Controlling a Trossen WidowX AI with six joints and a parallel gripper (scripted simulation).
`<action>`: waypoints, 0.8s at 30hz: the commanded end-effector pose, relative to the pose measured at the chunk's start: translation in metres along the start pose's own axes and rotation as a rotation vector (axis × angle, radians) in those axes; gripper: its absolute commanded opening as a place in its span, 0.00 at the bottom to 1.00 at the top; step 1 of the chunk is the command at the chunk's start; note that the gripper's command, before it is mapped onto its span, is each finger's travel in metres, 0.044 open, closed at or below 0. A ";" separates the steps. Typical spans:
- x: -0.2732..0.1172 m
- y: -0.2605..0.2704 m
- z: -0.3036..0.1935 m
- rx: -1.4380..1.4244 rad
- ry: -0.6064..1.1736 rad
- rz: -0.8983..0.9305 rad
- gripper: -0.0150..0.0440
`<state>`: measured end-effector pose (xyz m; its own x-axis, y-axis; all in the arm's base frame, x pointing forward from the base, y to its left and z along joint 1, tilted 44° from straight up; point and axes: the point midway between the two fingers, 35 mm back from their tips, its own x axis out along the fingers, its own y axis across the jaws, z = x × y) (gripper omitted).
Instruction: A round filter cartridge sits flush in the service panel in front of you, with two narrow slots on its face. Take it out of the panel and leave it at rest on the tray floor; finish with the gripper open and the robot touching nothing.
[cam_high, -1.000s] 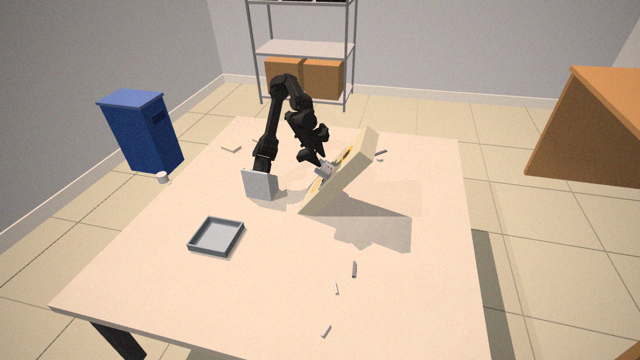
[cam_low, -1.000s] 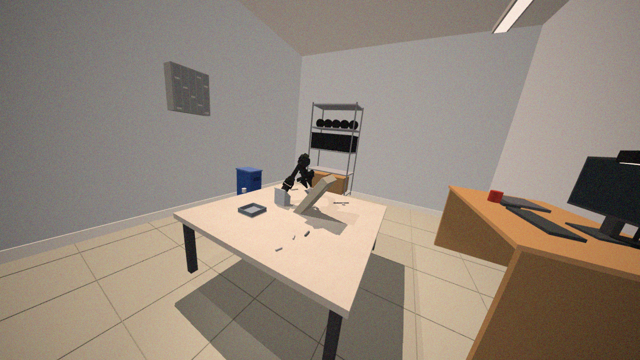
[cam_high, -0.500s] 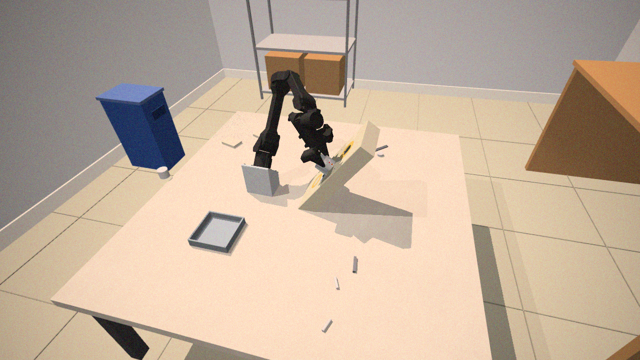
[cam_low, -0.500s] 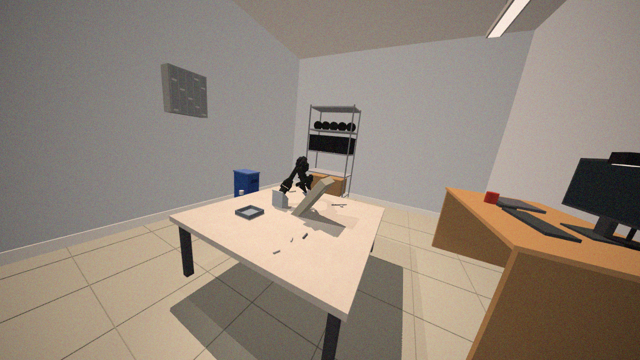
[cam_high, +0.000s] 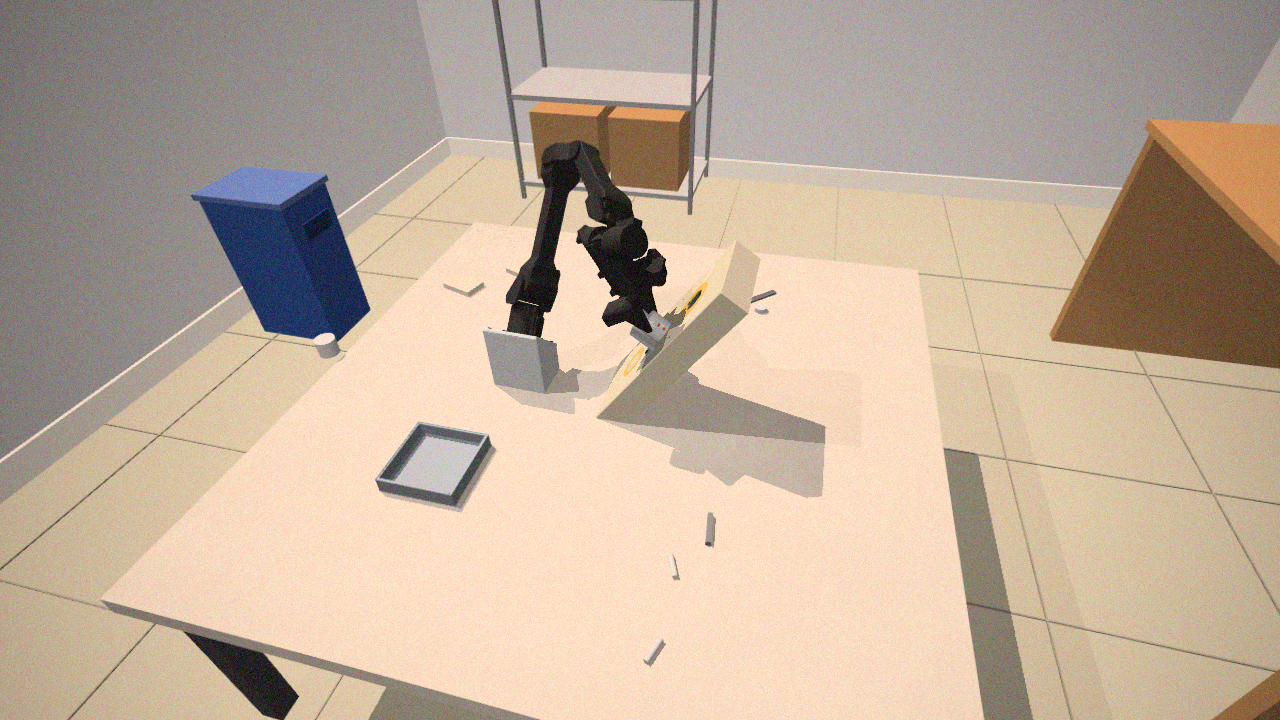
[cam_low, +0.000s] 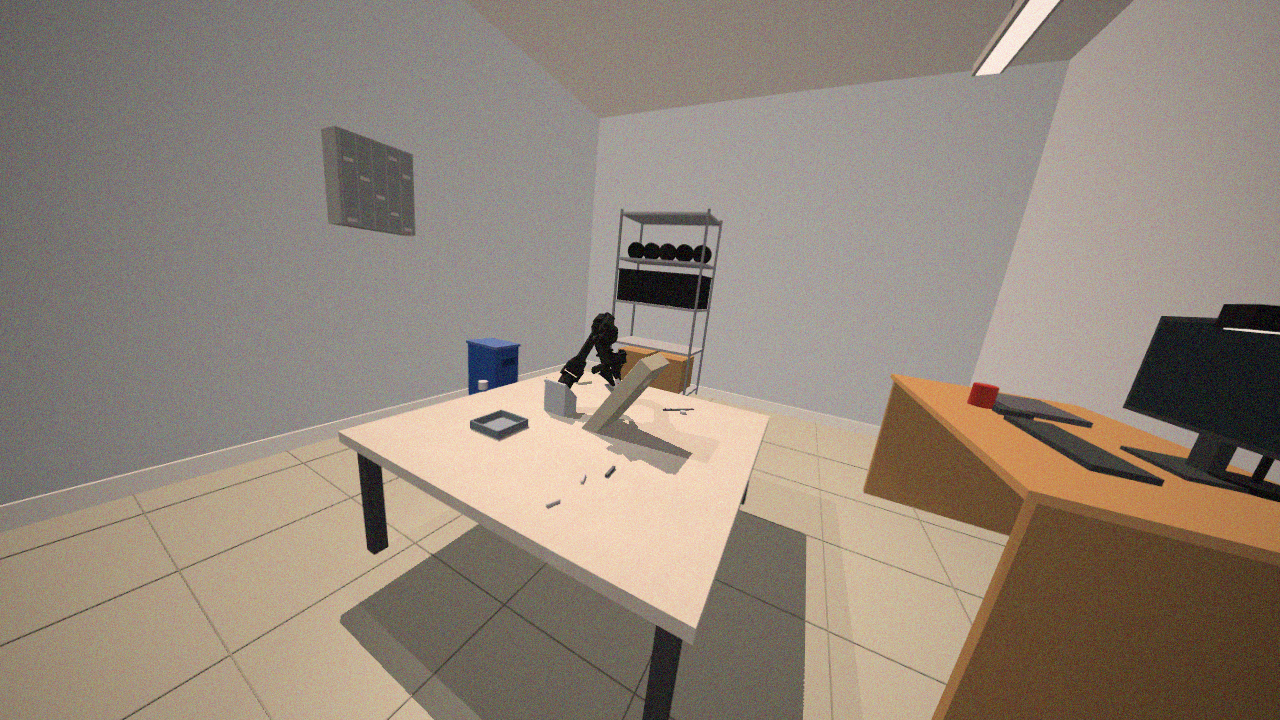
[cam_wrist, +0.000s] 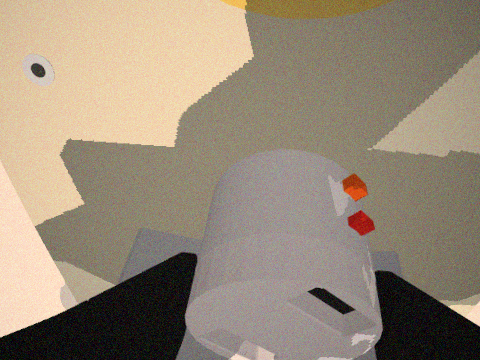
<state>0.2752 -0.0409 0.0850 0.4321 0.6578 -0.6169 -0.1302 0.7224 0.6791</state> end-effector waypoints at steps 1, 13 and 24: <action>0.000 0.000 0.000 -0.003 0.002 -0.003 0.48; -0.013 -0.001 0.023 0.000 0.000 -0.002 0.25; -0.068 -0.005 0.028 0.002 0.006 -0.010 0.25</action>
<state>0.2763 -0.0832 0.1248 0.4269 0.6535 -0.6250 -0.1227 0.7266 0.6760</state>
